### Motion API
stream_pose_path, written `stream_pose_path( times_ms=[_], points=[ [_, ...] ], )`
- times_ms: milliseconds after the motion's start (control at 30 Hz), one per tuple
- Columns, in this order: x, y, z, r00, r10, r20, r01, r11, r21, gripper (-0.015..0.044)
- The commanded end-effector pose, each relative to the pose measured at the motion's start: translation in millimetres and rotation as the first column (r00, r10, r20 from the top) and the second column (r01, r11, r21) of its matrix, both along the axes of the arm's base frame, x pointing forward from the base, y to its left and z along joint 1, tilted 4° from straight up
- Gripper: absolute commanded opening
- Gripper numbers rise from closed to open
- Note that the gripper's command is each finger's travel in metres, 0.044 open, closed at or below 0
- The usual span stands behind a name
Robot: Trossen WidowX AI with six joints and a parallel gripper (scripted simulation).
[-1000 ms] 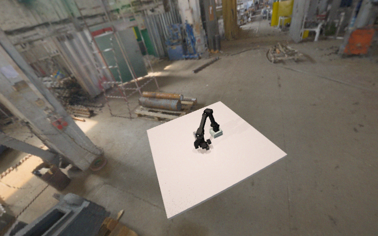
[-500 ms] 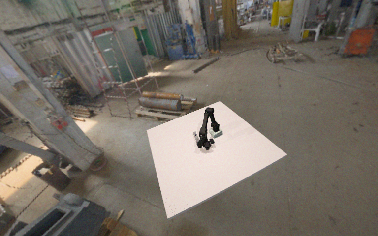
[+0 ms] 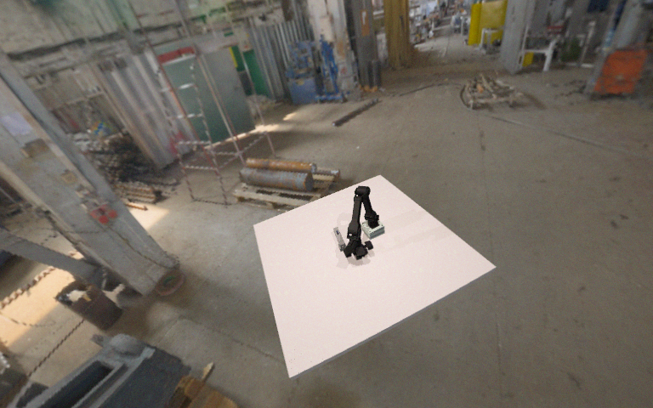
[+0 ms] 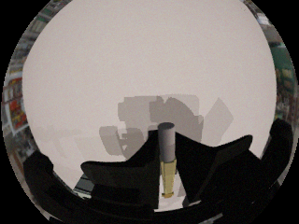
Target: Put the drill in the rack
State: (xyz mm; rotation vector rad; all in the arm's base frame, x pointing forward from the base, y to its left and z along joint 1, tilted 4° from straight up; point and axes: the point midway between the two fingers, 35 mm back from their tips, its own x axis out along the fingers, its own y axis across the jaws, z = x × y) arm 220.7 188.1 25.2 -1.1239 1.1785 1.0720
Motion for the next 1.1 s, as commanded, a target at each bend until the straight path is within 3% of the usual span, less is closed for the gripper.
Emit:
stream_pose_path(
  times_ms=[0, 800, 1067],
  points=[
    [0, -1, -8, 1.000, -0.006, 0.005, 0.006, 1.000, -0.004, 0.0000],
    [3, 1, -35, 1.000, -0.006, 0.005, 0.006, 1.000, -0.004, 0.0000],
    [3, 3, -31, 1.000, -0.001, 0.004, 0.001, 1.000, 0.007, 0.0210]
  ],
)
